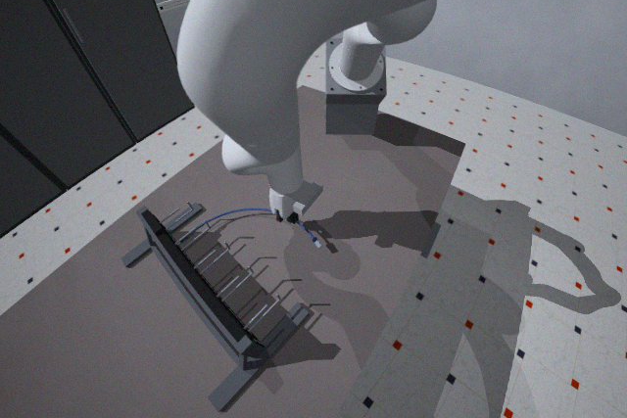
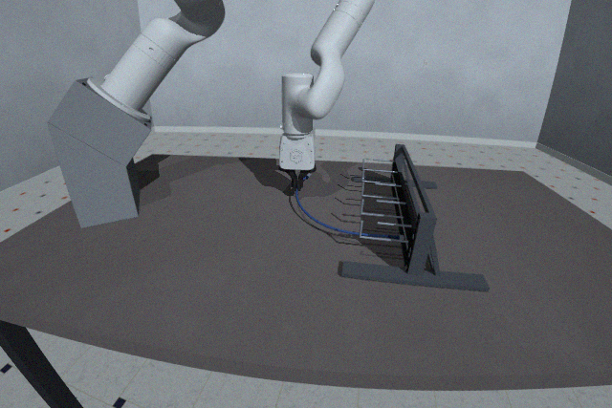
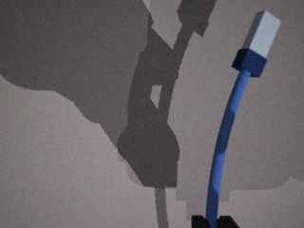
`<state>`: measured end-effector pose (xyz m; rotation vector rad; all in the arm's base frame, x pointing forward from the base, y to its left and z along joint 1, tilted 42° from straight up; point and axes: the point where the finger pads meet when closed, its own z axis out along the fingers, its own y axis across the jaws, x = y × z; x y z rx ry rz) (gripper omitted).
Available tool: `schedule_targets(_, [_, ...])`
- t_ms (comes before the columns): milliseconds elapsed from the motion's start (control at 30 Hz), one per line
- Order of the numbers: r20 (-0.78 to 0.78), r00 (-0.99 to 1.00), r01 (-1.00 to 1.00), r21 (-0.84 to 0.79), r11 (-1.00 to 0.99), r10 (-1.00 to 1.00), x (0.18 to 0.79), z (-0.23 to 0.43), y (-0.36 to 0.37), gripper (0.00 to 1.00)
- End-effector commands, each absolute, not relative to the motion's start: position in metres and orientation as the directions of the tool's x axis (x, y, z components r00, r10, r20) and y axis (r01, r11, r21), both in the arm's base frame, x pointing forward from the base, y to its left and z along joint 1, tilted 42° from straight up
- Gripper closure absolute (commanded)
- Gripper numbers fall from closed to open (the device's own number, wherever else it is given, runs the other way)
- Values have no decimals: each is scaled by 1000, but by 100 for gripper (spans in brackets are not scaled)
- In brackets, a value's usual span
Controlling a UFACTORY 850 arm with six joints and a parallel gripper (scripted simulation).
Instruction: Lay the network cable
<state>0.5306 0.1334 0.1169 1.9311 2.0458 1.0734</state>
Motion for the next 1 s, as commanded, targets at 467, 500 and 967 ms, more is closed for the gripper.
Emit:
schedule_targets(467, [367,-172,821,566,-72,914,527,122,131,100])
schedule_targets(500, [367,-172,821,566,-72,914,527,122,131,100])
schedule_targets(967, [380,-137,823,557,-108,915,561,200,131,100])
